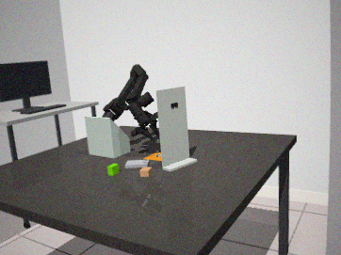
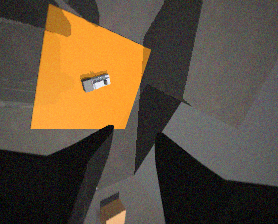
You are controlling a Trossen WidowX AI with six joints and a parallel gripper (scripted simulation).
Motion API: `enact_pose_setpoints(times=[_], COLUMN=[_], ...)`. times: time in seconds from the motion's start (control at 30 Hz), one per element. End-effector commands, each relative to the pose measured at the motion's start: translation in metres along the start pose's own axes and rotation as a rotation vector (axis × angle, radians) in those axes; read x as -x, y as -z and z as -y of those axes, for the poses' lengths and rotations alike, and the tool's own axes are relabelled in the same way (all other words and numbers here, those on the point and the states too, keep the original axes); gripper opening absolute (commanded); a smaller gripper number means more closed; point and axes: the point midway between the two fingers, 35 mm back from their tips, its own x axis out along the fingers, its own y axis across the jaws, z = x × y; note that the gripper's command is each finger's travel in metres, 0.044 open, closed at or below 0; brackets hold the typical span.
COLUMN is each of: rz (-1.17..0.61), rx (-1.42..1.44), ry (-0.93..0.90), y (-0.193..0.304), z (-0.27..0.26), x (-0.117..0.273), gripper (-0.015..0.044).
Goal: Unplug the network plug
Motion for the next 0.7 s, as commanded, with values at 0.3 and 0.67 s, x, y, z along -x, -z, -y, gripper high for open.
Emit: enact_pose_setpoints(times=[0.3,0.67], rz=[0.010,0.014], rx=[0.008,0.007], ry=[0.006,0.011], y=[-0.004,-0.005], z=[0.006,0.010], x=[0.011,0.020], gripper=[0.0156,0.0156])
